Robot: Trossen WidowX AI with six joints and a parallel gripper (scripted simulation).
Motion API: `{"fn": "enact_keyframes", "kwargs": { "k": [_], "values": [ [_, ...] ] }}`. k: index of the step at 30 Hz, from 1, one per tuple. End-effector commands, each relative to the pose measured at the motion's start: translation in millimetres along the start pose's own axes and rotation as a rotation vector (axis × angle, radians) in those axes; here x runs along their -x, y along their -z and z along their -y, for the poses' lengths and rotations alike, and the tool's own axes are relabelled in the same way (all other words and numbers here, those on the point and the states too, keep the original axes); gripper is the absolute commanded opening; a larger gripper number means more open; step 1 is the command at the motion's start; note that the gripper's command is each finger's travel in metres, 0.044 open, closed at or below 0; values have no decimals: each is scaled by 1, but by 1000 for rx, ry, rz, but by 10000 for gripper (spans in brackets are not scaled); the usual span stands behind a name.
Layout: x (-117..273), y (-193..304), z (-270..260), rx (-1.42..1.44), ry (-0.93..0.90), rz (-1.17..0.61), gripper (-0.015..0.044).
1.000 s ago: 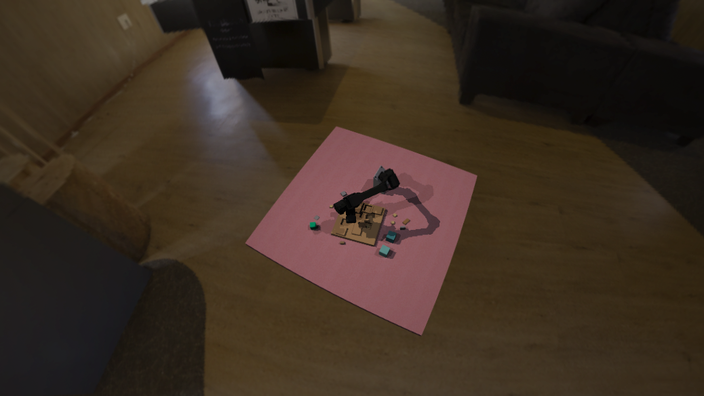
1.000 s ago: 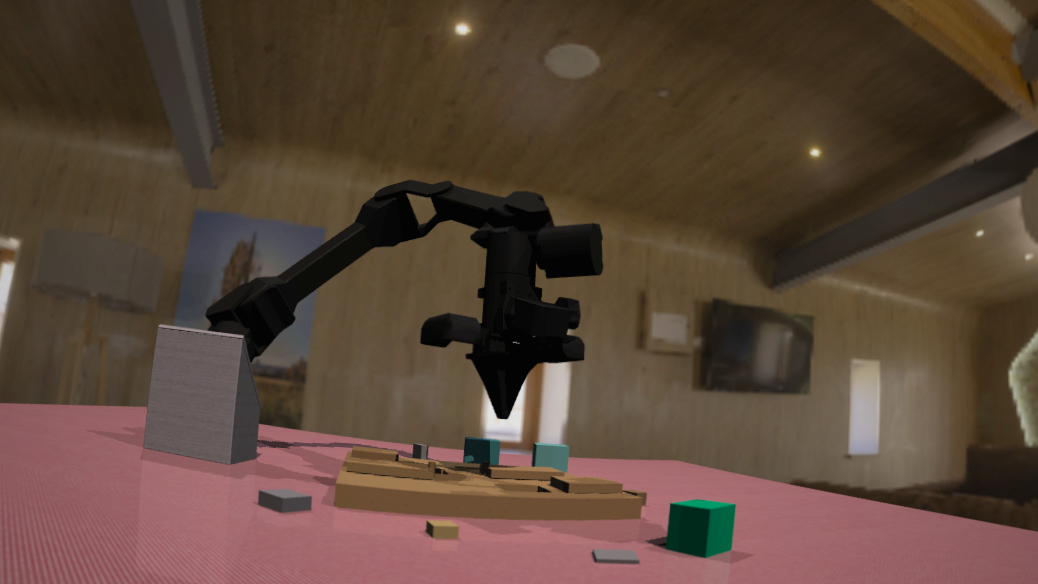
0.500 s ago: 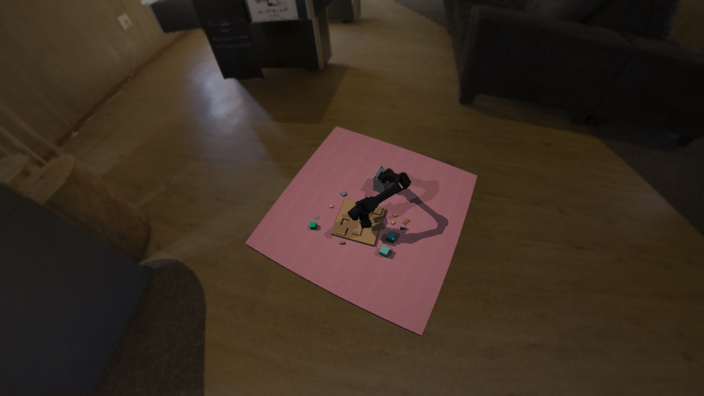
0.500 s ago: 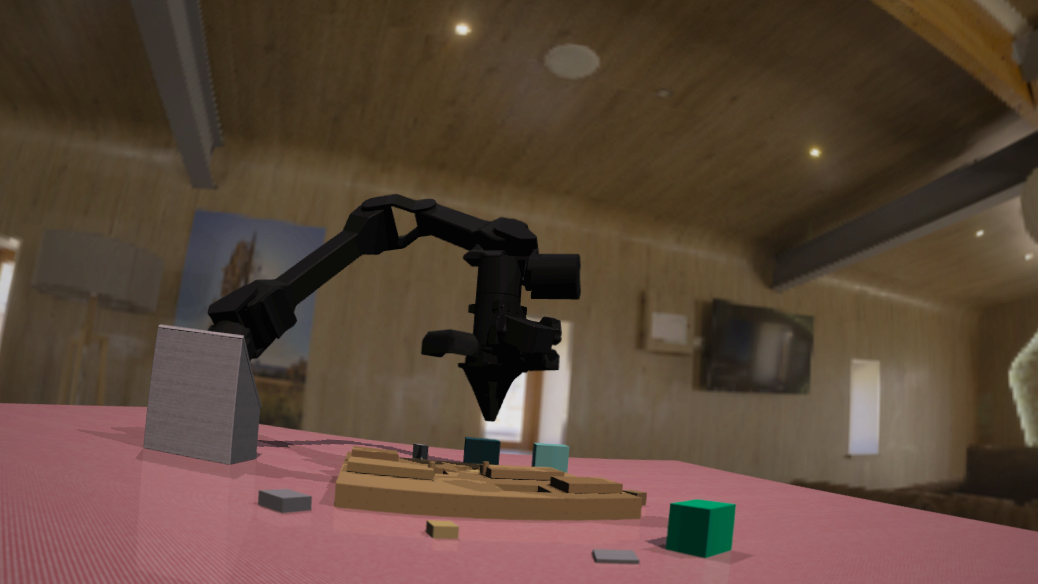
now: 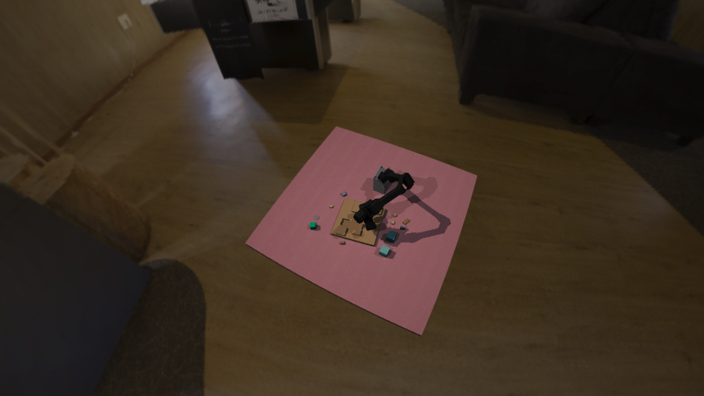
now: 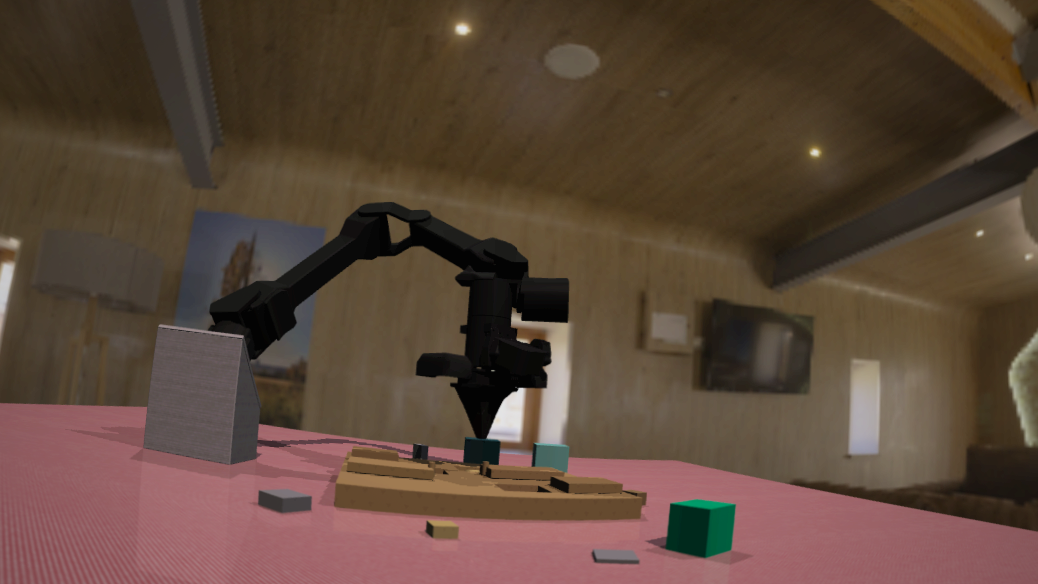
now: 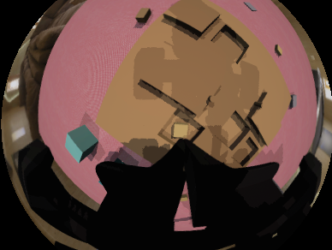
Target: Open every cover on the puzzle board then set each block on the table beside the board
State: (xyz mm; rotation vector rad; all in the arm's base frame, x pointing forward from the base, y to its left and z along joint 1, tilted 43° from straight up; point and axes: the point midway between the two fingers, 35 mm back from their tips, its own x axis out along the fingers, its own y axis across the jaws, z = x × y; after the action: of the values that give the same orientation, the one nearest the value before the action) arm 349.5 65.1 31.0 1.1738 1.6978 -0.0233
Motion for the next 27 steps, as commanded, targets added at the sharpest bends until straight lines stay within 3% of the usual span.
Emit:
{"fn": "enact_keyframes", "kwargs": {
  "k": [1,8,23,27],
  "values": [
    [-19,3,2,-6,6,-14,0],
    [-31,5,1,-102,6,-15,0],
    [-31,5,0,-1511,16,-8,0],
    [-31,5,0,-1577,16,-8,0]
  ]
}}
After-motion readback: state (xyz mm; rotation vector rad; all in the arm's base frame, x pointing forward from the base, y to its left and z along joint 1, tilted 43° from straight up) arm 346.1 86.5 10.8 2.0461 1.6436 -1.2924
